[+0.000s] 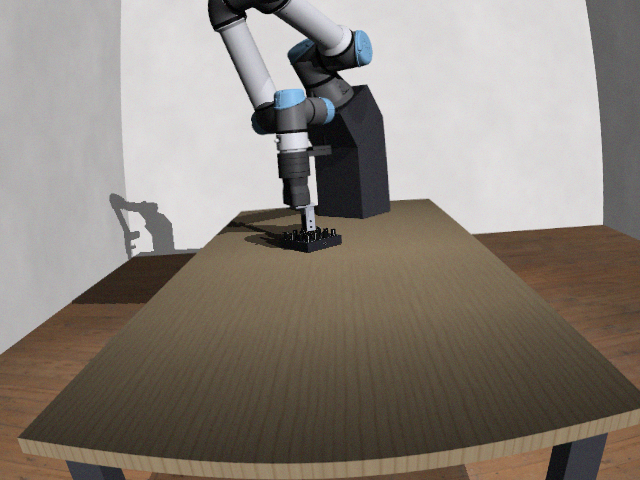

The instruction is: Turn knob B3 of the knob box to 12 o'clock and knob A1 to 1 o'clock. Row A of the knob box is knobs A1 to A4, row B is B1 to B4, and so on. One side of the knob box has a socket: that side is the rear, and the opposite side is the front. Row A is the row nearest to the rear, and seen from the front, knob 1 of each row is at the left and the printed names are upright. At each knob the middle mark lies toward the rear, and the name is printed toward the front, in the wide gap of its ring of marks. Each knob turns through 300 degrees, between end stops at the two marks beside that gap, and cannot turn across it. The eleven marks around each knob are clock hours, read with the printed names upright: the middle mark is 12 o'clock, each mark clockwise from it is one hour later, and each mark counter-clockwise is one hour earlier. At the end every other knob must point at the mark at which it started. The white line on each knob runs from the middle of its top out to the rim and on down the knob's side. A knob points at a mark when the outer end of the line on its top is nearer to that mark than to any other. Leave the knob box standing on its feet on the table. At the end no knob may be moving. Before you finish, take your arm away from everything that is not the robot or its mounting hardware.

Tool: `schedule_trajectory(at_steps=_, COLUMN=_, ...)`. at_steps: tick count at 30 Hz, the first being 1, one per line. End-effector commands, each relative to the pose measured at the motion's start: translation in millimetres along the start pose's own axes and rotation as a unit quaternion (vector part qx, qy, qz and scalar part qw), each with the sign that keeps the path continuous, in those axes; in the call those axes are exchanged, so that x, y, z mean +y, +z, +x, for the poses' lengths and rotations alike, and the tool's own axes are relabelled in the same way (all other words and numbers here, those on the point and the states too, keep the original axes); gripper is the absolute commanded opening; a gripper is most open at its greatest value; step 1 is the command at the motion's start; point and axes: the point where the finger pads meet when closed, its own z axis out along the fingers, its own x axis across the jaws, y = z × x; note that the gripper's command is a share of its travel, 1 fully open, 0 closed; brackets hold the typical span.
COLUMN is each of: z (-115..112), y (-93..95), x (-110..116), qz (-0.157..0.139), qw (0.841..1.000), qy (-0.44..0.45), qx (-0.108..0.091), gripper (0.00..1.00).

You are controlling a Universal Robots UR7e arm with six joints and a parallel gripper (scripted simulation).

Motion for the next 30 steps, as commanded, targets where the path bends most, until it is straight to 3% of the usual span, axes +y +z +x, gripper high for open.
schedule_trajectory(at_steps=1, z=0.3, y=-0.3, x=0.3, qz=0.000, qw=1.000, qy=0.000, qx=0.000, gripper=0.46)
schedule_trajectory(at_steps=30, z=0.3, y=11.8, x=0.3, qz=0.000, qw=1.000, qy=0.000, qx=0.000, gripper=0.46)
